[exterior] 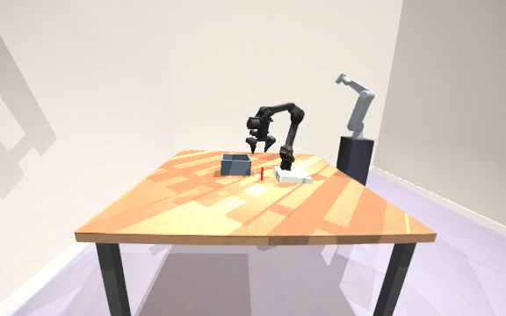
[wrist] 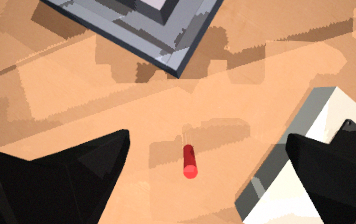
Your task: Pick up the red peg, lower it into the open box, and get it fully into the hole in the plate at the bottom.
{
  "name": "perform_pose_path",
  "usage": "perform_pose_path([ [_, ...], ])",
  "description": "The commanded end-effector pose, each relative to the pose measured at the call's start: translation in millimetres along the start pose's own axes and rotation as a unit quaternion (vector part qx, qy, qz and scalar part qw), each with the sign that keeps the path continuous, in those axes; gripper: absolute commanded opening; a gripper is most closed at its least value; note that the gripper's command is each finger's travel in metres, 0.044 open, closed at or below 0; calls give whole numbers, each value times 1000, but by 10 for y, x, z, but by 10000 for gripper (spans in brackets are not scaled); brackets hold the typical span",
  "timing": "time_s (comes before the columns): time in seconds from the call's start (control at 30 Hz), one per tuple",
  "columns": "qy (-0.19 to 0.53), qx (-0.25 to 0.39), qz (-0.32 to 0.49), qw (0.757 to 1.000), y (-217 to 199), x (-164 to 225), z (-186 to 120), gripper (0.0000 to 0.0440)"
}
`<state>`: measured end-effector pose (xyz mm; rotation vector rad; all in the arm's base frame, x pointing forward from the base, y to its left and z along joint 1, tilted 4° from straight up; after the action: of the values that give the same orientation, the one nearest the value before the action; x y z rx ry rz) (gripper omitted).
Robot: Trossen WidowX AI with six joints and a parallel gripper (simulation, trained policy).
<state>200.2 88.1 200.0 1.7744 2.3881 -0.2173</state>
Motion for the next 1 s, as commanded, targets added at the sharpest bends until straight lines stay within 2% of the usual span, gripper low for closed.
perform_pose_path([
  [0.0,10,19,-32,999,-27,154,126,440],
  [0.37,20,31,-96,995,-44,548,573,440],
  [0.77,19,7,-134,991,-35,742,1070,438],
  [0.83,20,8,-140,990,-40,753,1129,419],
  [0.97,25,15,-148,989,-56,778,1237,318],
])
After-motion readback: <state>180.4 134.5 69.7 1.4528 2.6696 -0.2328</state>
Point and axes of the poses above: the point midway between the two fingers, 35 mm back from their tips, its own z axis out along the fingers, its own y axis across the jaws, x = y × z, the point moved 6 cm from there along -z, back along the fingers, and after that the axes turned 15 degrees about z, right-handed, at the moved point
